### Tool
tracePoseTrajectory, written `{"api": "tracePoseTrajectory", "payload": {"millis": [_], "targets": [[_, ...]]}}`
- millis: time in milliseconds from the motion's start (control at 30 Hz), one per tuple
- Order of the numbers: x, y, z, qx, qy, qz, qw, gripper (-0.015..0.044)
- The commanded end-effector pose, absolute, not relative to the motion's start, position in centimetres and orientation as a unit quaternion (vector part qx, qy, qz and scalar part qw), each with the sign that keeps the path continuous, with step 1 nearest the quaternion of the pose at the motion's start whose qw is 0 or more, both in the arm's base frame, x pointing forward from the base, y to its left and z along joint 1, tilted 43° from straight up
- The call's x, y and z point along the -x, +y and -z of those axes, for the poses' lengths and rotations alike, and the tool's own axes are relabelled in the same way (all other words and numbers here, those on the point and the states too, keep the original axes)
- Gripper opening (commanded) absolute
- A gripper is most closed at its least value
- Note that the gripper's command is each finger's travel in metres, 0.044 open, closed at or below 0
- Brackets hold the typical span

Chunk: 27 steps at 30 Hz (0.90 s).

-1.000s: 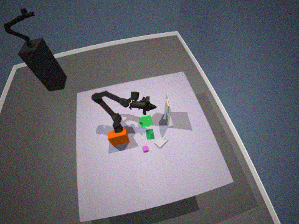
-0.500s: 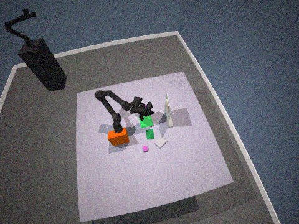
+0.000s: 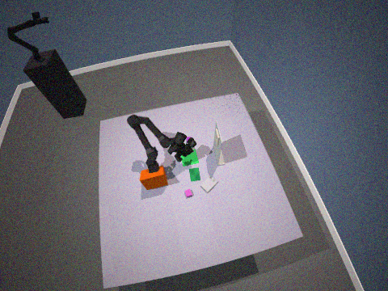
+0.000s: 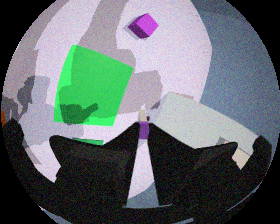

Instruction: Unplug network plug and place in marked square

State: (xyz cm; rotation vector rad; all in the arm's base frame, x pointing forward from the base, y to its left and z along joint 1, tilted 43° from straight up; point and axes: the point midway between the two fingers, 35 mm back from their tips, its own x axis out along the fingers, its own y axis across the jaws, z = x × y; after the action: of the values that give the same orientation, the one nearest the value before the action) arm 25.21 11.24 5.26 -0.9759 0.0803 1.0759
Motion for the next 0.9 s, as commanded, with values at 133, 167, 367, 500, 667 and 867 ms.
{"api": "tracePoseTrajectory", "payload": {"millis": [133,167,367,500,667,867], "targets": [[-23.0,12.4,-4.4,0.425,0.000,-0.542,0.725,0.0000],[-23.0,12.4,-4.4,0.425,0.000,-0.542,0.725,0.0000],[-23.1,12.6,-4.2,0.425,0.001,-0.542,0.725,0.0000],[-23.1,12.8,-3.9,0.426,0.001,-0.543,0.724,0.0000],[-23.2,13.0,-3.6,0.426,0.001,-0.543,0.724,0.0000],[-23.2,13.3,-3.2,0.426,0.002,-0.543,0.724,0.0000]]}}
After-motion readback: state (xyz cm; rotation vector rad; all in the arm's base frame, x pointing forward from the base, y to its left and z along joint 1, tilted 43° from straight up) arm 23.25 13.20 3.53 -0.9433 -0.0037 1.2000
